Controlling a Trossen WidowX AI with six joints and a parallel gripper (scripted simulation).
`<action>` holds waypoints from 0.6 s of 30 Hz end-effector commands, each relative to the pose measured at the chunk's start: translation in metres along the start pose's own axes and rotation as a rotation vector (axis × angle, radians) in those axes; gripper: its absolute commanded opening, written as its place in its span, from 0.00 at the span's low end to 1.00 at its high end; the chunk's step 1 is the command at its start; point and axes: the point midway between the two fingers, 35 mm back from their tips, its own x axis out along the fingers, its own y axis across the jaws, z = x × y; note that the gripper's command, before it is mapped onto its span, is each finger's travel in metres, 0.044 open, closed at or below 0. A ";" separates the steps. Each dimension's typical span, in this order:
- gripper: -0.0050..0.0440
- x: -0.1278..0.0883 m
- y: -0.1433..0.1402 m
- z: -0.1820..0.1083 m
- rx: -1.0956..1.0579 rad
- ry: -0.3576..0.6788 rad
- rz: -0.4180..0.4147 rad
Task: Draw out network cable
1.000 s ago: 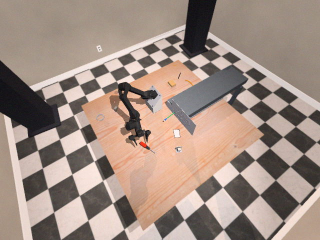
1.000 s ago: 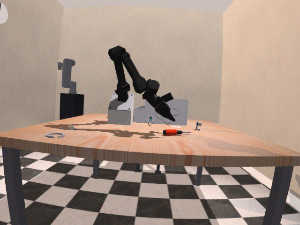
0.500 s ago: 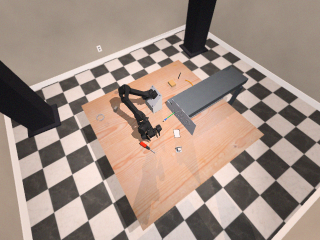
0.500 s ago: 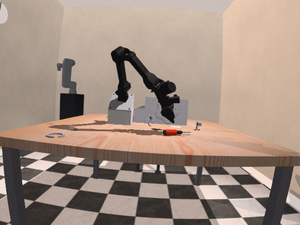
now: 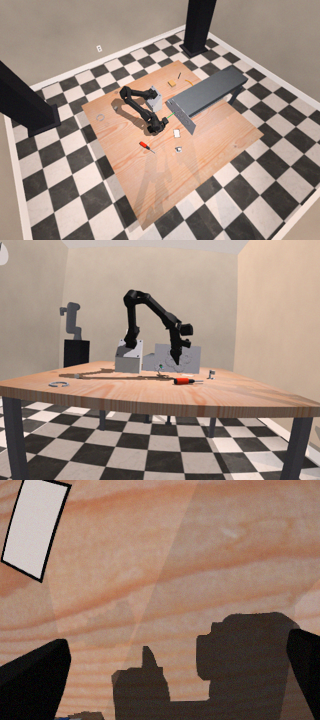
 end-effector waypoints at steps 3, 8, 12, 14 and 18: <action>1.00 -0.020 0.019 -0.011 -0.042 0.111 -0.081; 1.00 -0.036 0.027 -0.020 -0.099 0.163 -0.171; 1.00 -0.040 0.028 -0.021 -0.110 0.168 -0.191; 1.00 -0.040 0.028 -0.021 -0.111 0.169 -0.193; 1.00 -0.037 0.027 -0.025 -0.018 0.169 -0.200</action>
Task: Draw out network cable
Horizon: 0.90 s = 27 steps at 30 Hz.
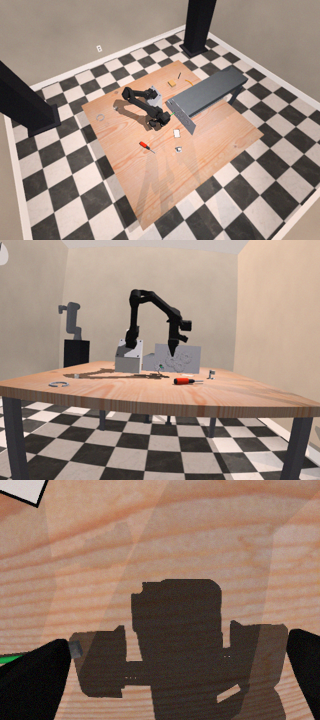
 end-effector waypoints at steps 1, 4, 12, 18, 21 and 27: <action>1.00 0.001 -0.002 0.001 0.122 0.005 -0.004; 1.00 0.004 -0.001 -0.001 0.276 0.009 -0.006; 1.00 0.008 -0.002 0.001 0.596 0.004 -0.007; 1.00 0.012 -0.002 0.001 0.912 0.003 -0.007; 1.00 0.015 -0.002 0.000 1.069 0.003 -0.008; 1.00 0.018 -0.002 0.001 1.333 0.001 -0.008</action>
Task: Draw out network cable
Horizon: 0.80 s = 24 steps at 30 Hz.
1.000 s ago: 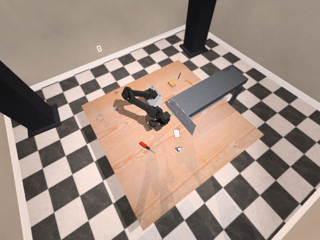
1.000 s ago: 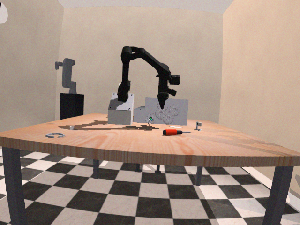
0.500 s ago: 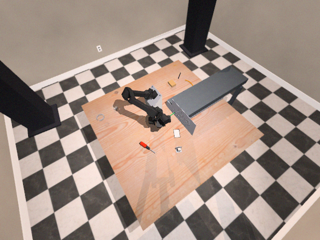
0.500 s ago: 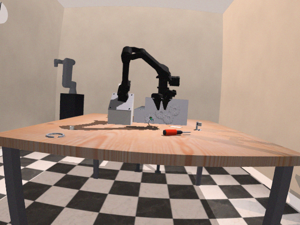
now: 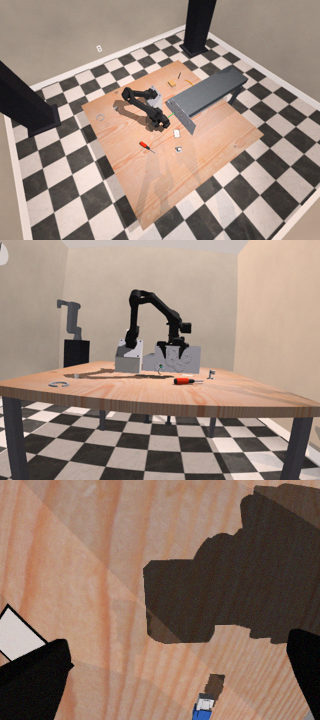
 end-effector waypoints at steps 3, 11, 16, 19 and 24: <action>1.00 0.003 -0.001 0.001 0.190 -0.003 -0.015; 1.00 0.010 -0.001 -0.012 0.217 0.047 -0.010; 1.00 0.033 -0.001 -0.064 0.238 0.248 0.017; 1.00 0.037 -0.002 -0.074 0.244 0.290 0.023; 1.00 0.049 -0.007 -0.125 0.274 0.502 0.057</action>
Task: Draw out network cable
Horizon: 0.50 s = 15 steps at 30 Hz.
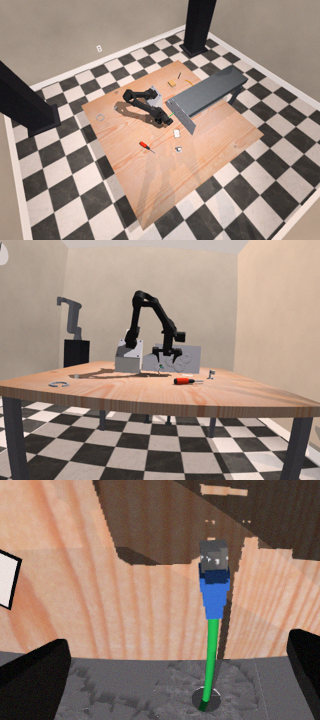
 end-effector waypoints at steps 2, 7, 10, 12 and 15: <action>1.00 0.030 -0.020 -0.038 0.028 0.205 0.013; 1.00 0.040 -0.035 -0.067 0.055 0.367 0.034; 1.00 0.042 -0.038 -0.073 0.061 0.401 0.037; 1.00 0.042 -0.038 -0.074 0.061 0.405 0.038; 1.00 0.040 -0.035 -0.072 0.059 0.403 0.049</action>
